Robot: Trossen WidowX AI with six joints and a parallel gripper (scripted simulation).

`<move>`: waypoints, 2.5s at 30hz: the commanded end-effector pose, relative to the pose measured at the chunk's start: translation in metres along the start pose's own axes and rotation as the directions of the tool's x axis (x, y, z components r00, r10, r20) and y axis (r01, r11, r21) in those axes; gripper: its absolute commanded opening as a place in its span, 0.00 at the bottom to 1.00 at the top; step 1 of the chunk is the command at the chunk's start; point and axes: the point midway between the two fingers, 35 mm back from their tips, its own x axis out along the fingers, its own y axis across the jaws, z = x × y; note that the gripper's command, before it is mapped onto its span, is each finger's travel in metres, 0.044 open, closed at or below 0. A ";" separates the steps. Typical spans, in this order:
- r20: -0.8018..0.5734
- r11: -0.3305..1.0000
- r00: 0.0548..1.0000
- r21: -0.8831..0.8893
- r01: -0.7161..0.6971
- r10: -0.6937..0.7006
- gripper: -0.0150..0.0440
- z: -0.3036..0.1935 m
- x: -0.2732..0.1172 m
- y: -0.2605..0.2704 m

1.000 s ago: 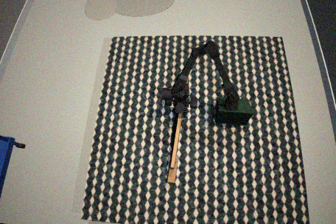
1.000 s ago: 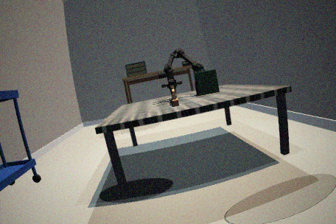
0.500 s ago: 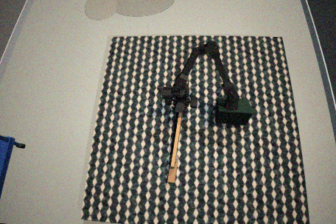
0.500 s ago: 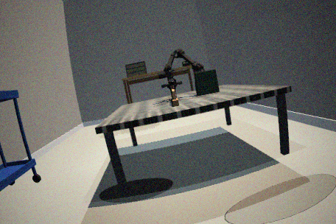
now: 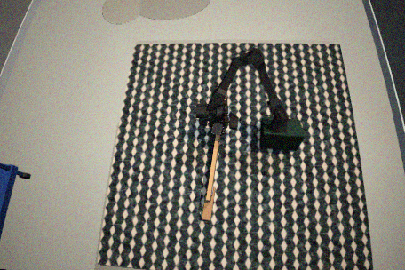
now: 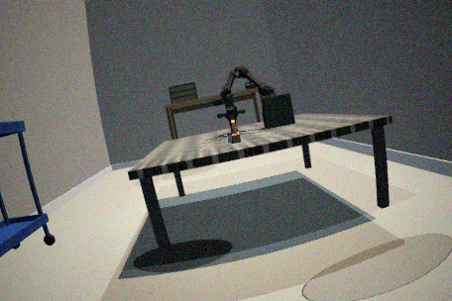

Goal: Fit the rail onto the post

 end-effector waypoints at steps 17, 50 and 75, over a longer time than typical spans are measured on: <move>-0.002 1.000 1.000 -0.002 0.002 -0.002 0.25 -0.007 -0.002 0.000; -0.002 1.000 1.000 -0.002 0.002 -0.002 0.25 -0.017 -0.001 0.000; -0.003 1.000 1.000 -0.002 0.002 -0.002 0.25 -0.025 -0.001 0.000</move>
